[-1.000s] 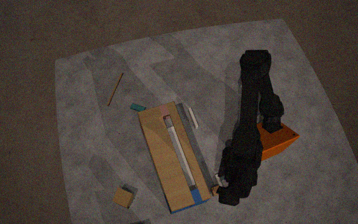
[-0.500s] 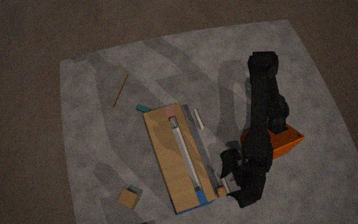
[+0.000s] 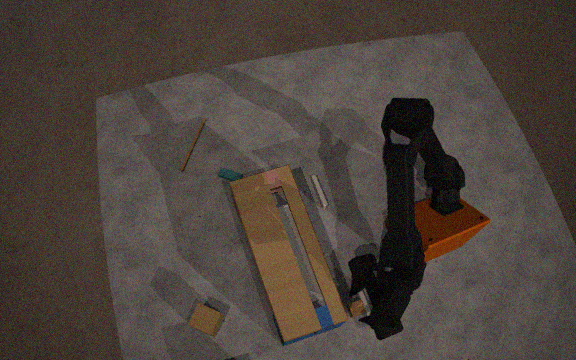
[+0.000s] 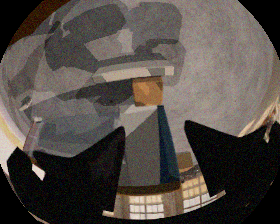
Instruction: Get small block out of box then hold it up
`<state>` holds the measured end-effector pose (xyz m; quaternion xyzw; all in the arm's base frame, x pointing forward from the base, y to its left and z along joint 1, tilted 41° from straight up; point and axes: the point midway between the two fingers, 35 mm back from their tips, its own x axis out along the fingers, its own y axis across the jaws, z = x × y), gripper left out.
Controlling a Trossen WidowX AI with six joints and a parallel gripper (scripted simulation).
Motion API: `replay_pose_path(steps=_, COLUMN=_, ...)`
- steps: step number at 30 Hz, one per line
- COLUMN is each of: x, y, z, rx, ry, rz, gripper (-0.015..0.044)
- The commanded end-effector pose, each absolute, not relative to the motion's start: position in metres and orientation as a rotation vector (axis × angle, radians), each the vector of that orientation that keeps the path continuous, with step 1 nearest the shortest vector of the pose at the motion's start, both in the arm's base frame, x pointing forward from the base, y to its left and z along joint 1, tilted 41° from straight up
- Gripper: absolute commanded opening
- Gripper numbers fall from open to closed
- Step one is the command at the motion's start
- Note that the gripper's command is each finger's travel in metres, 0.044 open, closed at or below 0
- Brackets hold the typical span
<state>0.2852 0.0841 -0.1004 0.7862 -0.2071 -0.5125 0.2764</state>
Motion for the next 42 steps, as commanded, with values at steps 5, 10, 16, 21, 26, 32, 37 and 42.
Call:
replay_pose_path(steps=5, x=0.286, y=0.076, z=-0.110, rx=2.112, ry=-0.552, rz=-1.367, gripper=0.0285)
replay_pose_path(steps=10, x=0.287, y=0.071, z=-0.116, rx=2.112, ry=-0.552, rz=-1.367, gripper=0.0285)
replay_pose_path(steps=16, x=0.287, y=0.064, z=-0.124, rx=2.111, ry=-0.552, rz=-1.367, gripper=0.0285)
replay_pose_path(steps=21, x=0.287, y=0.059, z=-0.129, rx=2.111, ry=-0.552, rz=-1.367, gripper=0.0285)
replay_pose_path(steps=26, x=0.287, y=0.053, z=-0.135, rx=2.111, ry=-0.553, rz=-1.366, gripper=0.0285)
replay_pose_path(steps=32, x=0.286, y=0.046, z=-0.141, rx=2.110, ry=-0.554, rz=-1.365, gripper=0.0285)
replay_pose_path(steps=37, x=0.286, y=0.042, z=-0.145, rx=2.110, ry=-0.554, rz=-1.364, gripper=0.0285)
replay_pose_path(steps=42, x=0.286, y=0.042, z=-0.145, rx=2.110, ry=-0.554, rz=-1.364, gripper=0.0154)
